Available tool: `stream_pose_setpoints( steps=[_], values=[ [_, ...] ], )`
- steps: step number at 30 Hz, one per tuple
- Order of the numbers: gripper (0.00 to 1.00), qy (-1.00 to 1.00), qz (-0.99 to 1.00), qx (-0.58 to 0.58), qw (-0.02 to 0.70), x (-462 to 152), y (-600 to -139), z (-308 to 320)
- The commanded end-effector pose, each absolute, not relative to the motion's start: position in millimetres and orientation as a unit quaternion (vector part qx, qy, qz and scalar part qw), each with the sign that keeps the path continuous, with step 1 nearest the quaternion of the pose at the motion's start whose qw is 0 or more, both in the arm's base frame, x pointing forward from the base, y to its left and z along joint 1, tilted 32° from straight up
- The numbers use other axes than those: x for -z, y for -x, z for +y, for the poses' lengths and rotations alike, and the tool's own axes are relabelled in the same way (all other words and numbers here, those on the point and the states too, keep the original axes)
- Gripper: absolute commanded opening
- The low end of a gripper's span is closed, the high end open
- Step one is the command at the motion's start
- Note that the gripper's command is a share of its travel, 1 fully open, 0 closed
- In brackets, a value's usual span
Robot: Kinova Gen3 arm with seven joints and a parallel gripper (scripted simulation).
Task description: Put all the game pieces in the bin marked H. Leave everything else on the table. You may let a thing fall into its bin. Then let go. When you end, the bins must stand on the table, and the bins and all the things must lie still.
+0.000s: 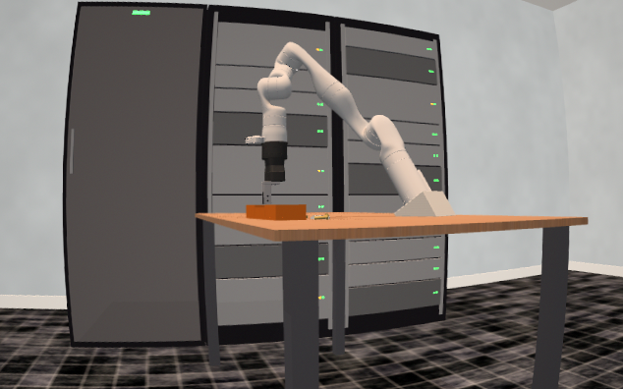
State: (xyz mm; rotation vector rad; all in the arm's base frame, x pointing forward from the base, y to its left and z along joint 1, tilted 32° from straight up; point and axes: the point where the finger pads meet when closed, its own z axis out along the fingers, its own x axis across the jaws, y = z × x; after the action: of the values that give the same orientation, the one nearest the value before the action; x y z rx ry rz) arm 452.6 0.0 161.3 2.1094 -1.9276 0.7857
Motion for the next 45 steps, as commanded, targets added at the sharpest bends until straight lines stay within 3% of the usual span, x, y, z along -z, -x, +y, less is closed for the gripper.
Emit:
stream_pose_setpoints(
  steps=[1, 13, 32, 45],
  values=[
    [0.31, -0.709, -0.648, -0.266, 0.085, -169.1, -452.6, 4.3],
    [0.31, -0.709, -0.648, -0.266, 0.085, -185.2, -447.5, 13.2],
    [0.31, -0.709, -0.648, -0.266, 0.085, -142.7, -440.0, 85.9],
    [0.31, -0.709, -0.648, -0.266, 0.085, -129.2, -444.3, 78.5]
  ],
)
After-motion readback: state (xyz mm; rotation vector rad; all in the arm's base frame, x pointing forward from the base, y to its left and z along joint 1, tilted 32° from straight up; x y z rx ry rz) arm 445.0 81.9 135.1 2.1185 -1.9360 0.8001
